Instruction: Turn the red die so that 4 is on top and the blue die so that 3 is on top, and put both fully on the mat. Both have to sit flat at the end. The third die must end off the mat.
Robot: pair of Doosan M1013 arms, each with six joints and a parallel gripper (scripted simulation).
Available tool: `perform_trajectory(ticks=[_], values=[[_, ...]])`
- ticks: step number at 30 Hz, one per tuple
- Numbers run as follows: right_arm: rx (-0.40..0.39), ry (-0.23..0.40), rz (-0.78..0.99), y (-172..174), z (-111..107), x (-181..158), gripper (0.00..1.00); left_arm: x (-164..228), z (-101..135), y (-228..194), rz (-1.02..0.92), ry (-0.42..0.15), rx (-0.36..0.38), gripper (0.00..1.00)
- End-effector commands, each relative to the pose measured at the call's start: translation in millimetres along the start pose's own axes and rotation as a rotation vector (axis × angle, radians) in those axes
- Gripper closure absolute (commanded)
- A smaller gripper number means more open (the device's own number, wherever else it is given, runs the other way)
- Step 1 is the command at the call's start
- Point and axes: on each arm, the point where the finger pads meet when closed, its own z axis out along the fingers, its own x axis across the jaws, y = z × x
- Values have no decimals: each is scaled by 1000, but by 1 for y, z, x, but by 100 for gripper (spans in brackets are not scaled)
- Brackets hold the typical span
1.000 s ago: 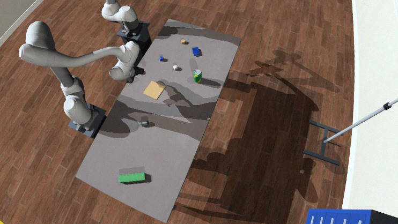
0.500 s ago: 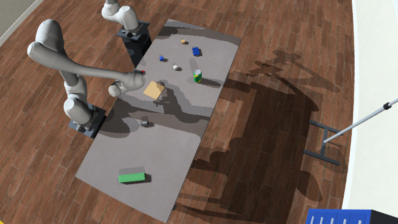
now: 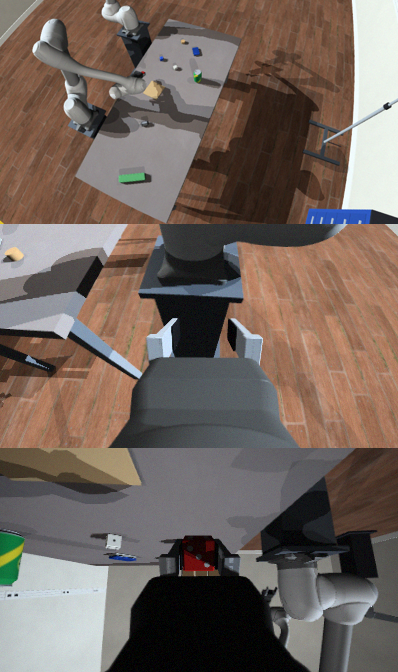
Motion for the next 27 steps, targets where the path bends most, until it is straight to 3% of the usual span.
perform_trajectory(ticks=[1, 15, 27], values=[[-1, 0, -1, -5, 3, 0, 43, 0, -1, 0, 0, 0, -1, 0], [-1, 0, -1, -41, 22, 0, 43, 0, -1, 0, 0, 0, -1, 0], [-1, 0, -1, -47, 25, 0, 43, 0, -1, 0, 0, 0, -1, 0]])
